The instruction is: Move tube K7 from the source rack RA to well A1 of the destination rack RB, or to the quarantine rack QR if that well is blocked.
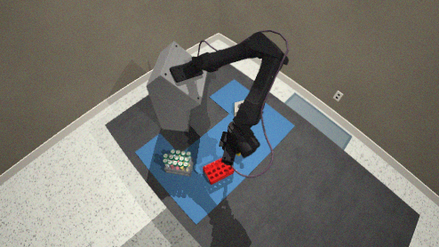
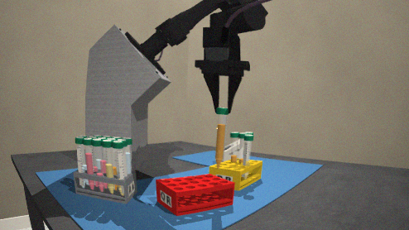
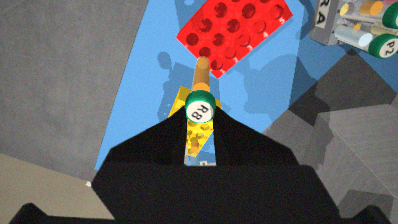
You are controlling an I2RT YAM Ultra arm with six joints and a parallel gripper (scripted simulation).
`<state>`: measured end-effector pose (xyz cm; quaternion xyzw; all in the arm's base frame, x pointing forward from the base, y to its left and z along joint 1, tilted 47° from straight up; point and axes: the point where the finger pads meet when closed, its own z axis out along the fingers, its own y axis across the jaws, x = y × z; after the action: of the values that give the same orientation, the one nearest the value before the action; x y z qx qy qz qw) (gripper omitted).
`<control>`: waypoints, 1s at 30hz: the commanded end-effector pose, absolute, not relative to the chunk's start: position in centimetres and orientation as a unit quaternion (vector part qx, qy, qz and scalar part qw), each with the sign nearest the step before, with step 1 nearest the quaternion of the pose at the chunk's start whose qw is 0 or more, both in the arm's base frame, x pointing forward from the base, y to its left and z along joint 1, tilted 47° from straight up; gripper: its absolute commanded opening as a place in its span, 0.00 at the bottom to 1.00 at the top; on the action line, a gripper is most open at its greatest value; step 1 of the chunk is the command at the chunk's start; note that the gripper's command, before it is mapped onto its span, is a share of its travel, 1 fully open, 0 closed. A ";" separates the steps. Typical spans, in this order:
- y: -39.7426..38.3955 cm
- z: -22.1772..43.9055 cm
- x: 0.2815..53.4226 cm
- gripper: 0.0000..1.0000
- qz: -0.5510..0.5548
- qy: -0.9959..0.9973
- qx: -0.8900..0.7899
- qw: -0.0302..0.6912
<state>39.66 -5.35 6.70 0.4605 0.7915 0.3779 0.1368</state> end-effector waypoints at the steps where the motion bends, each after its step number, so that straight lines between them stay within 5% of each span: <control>1: -6.2 5.8 39.5 0.00 0.371 0.785 0.477 0.136; 30: -5.8 6.6 41.1 0.00 0.374 0.789 0.463 0.154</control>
<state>39.81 -4.86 5.59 0.4638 0.7911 0.3769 0.1307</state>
